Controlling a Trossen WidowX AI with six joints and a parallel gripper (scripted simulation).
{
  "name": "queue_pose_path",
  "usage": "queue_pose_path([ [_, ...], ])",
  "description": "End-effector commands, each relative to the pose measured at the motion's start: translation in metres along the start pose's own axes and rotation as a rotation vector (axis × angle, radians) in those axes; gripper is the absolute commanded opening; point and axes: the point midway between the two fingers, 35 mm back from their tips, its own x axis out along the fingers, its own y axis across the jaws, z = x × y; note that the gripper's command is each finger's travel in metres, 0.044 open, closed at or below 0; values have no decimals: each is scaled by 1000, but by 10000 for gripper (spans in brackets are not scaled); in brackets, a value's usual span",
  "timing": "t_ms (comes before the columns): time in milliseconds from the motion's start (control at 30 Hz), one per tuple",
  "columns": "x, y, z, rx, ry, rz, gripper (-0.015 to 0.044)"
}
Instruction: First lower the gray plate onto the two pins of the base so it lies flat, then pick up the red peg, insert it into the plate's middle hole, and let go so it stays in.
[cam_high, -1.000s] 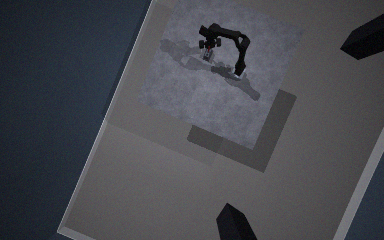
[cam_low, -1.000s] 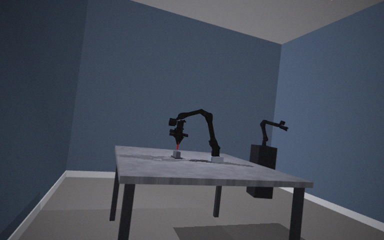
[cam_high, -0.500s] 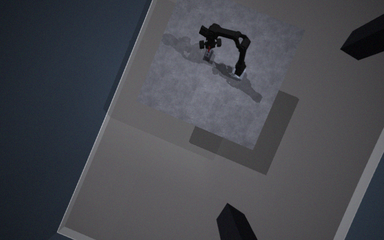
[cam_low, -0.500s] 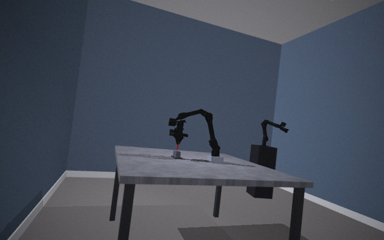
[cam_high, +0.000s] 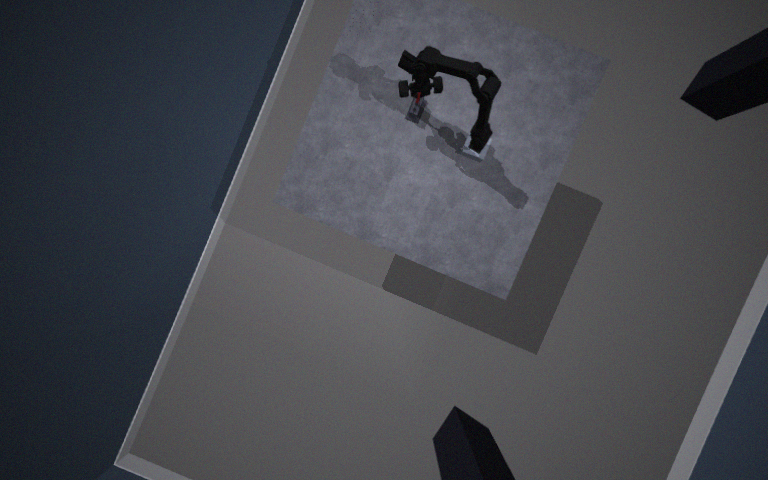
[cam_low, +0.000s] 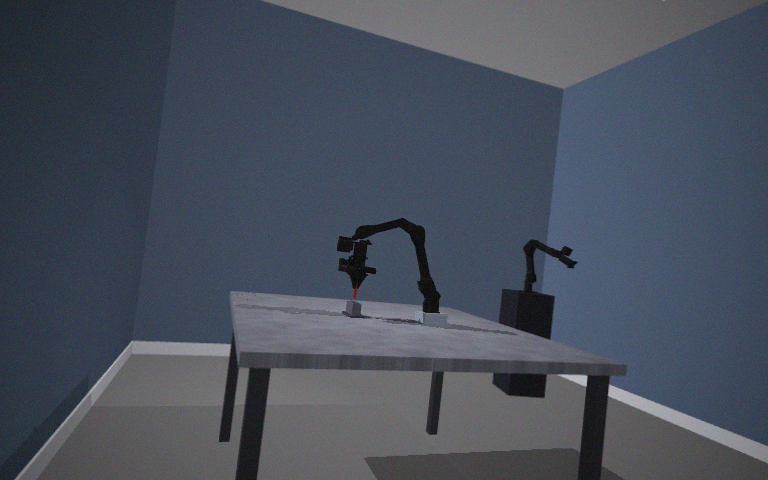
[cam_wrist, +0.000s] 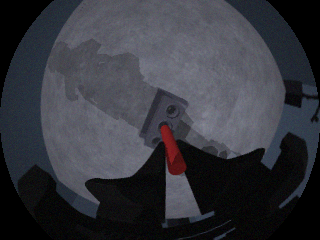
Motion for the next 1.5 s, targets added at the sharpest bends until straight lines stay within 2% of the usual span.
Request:
queue_pose_path([
  [0,2,0,-1,-6,9,-3,0],
  [1467,0,1,-1,0,0,0,0],
])
